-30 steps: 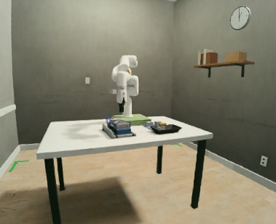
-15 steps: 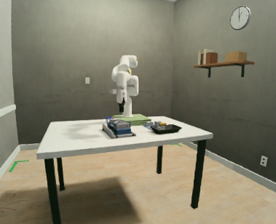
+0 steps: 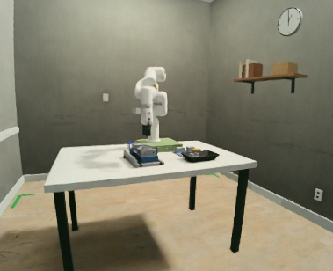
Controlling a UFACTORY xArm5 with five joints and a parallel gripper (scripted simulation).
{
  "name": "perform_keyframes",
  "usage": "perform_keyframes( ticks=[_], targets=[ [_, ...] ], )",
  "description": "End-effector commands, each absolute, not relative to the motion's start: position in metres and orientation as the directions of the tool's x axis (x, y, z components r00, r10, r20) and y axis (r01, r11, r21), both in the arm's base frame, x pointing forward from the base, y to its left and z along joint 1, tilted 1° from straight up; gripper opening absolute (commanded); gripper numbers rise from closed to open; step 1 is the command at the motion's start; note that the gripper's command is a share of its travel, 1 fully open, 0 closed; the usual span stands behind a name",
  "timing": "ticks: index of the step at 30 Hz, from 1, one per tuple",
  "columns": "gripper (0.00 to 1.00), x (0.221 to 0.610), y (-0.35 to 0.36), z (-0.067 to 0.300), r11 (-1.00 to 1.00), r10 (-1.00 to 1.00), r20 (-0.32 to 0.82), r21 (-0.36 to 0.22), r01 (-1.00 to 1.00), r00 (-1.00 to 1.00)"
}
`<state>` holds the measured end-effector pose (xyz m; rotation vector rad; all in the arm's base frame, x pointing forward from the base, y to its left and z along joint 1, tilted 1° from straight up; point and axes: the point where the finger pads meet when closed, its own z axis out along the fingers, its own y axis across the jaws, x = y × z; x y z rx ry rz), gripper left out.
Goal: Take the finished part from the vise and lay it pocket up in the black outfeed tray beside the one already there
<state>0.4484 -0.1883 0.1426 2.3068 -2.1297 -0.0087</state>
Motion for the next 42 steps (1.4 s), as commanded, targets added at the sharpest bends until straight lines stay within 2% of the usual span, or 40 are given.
perform_keyframes(
  ticks=[1,42],
  targets=[
    [0.69,0.4495,-0.1887,0.1443,-0.080,-0.997,-0.001,0.002,-0.997,0.080],
    [0.69,0.4495,-0.1888,0.1389,-0.080,-0.997,-0.001,0.002,-0.997,0.080]
  ],
)
